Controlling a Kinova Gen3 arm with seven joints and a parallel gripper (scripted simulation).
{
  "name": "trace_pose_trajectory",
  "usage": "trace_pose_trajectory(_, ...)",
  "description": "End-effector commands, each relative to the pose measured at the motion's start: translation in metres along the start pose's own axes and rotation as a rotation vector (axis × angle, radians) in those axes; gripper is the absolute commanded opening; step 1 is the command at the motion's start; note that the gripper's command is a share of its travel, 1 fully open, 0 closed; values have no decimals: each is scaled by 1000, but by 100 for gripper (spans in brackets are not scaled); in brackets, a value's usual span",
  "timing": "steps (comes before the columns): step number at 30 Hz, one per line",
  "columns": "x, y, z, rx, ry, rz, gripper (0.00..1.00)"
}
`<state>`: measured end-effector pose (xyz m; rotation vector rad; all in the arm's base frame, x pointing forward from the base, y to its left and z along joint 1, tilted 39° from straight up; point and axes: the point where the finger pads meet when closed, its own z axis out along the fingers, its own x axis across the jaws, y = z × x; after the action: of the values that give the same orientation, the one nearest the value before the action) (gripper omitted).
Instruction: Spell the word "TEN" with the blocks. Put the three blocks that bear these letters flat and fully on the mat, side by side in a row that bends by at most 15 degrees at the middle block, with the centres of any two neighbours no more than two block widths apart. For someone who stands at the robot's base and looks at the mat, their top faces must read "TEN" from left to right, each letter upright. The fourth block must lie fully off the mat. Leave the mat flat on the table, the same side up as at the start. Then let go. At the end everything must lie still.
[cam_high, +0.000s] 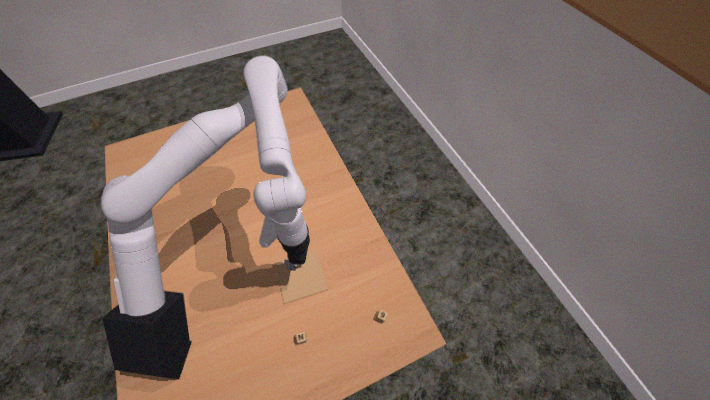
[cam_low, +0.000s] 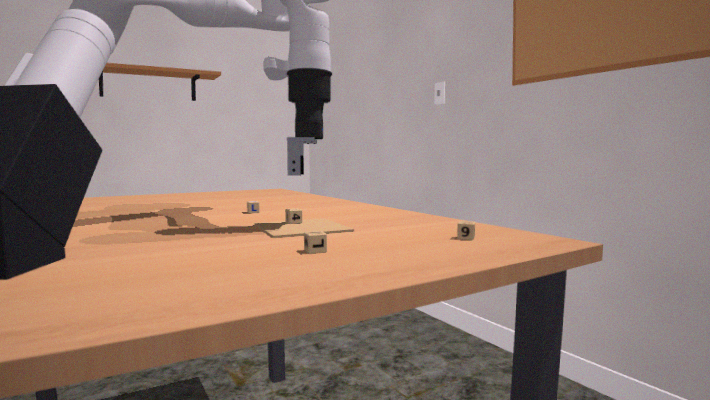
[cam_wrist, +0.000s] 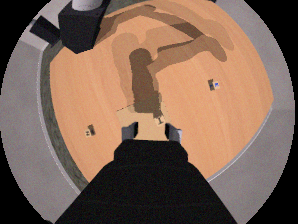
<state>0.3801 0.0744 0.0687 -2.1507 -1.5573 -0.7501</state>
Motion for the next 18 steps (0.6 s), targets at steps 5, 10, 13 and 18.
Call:
trace_pose_trajectory(5,-13,3,0,-1,-11,129,100)
trace_pose_trajectory(10,-22,7,1,-2,-16,295,100)
trace_pose_trajectory(13,-28,9,1,-2,-19,404,100)
trace_pose_trajectory(18,-39,13,2,-4,-23,595,100)
